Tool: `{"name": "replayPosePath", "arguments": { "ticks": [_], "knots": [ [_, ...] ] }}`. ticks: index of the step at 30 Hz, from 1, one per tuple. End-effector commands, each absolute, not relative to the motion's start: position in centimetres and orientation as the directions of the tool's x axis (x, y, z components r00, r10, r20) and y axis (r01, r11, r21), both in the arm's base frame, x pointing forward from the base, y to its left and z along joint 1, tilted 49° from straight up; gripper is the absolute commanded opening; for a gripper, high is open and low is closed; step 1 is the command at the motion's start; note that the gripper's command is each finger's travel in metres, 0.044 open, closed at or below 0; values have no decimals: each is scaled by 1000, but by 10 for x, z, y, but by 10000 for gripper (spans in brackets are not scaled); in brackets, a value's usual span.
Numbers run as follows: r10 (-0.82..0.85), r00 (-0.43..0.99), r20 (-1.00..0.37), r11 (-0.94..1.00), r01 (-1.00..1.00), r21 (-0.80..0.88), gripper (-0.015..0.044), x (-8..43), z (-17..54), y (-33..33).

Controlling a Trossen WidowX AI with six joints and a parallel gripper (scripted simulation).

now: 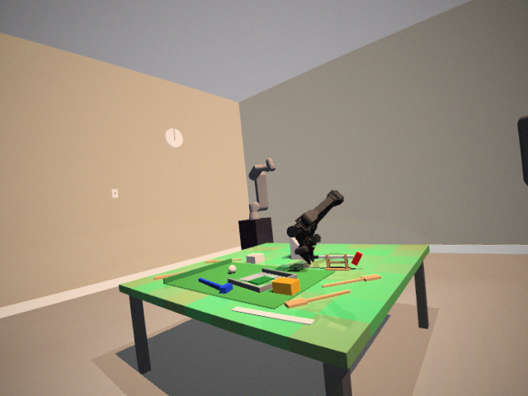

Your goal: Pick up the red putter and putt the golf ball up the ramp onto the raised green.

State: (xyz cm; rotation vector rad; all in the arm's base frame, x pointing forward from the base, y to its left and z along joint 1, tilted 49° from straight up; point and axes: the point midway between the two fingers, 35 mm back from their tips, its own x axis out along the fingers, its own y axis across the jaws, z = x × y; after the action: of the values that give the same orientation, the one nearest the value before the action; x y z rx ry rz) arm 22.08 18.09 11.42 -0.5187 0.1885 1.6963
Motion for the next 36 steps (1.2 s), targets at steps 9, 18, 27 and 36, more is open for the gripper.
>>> {"name": "replayPosePath", "arguments": {
  "ticks": [9, 18, 27, 36],
  "knots": [
    [892, -110, -438, -199, -966, -164, 20, 221, 115, 181],
    [887, -106, -449, -198, -966, -164, 0, 224, 120, 170],
    [881, -104, -462, -199, -967, -160, 0, 228, 140, 142],
    [885, -109, -453, -199, -967, -157, 0, 227, 166, 115]
  ]
}}
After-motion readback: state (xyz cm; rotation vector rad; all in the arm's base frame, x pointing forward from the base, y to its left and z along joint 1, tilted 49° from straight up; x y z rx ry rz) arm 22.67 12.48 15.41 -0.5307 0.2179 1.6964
